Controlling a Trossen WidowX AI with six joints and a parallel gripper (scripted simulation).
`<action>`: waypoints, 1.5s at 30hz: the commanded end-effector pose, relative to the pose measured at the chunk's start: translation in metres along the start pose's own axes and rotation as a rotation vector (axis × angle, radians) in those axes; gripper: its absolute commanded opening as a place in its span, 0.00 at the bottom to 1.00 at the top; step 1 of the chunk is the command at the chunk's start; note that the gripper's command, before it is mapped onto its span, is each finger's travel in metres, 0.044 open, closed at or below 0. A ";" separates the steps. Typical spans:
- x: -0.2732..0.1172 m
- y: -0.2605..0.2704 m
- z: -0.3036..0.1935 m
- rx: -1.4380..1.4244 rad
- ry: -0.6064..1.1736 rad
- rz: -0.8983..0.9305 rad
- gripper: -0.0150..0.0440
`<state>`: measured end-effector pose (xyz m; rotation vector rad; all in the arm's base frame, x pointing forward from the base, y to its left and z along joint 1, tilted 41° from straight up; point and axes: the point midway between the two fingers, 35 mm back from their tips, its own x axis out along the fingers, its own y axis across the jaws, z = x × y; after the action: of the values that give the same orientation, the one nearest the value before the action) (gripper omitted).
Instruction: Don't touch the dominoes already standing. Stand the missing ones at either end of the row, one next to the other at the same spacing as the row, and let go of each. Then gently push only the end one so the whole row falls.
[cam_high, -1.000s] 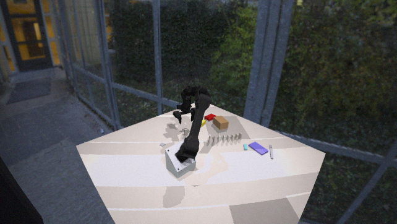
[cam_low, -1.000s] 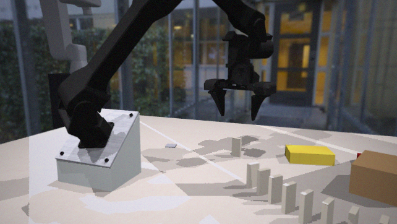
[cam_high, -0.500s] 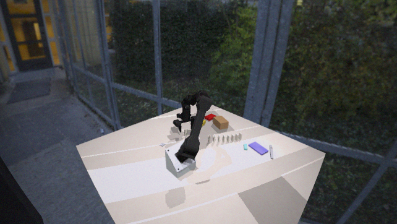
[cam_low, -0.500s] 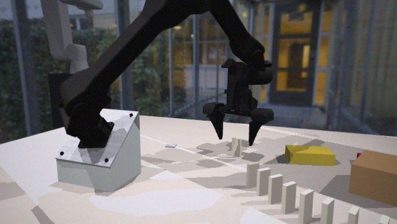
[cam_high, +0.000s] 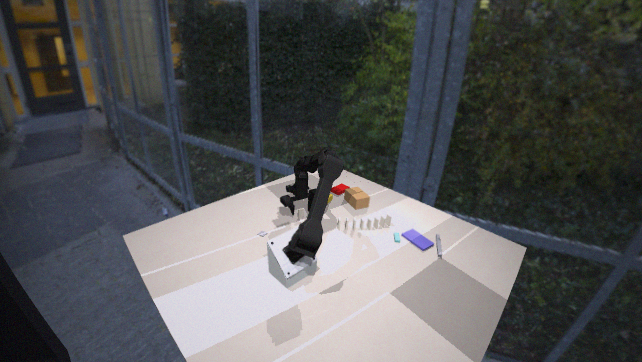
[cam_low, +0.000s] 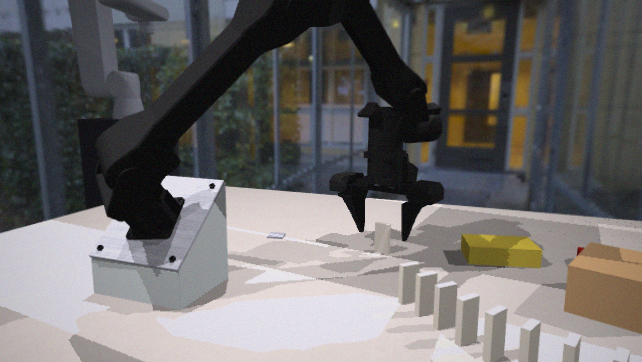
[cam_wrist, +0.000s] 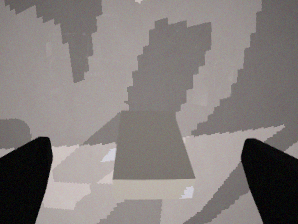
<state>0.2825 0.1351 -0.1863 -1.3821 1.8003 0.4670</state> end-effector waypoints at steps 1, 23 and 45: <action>0.002 0.000 -0.001 -0.008 0.005 -0.004 0.78; -0.055 -0.003 0.006 -0.006 0.001 0.000 0.44; -0.136 -0.050 -0.061 1.037 -0.001 0.002 0.44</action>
<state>0.3041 0.1893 -0.0656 -1.0041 1.7747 -0.0262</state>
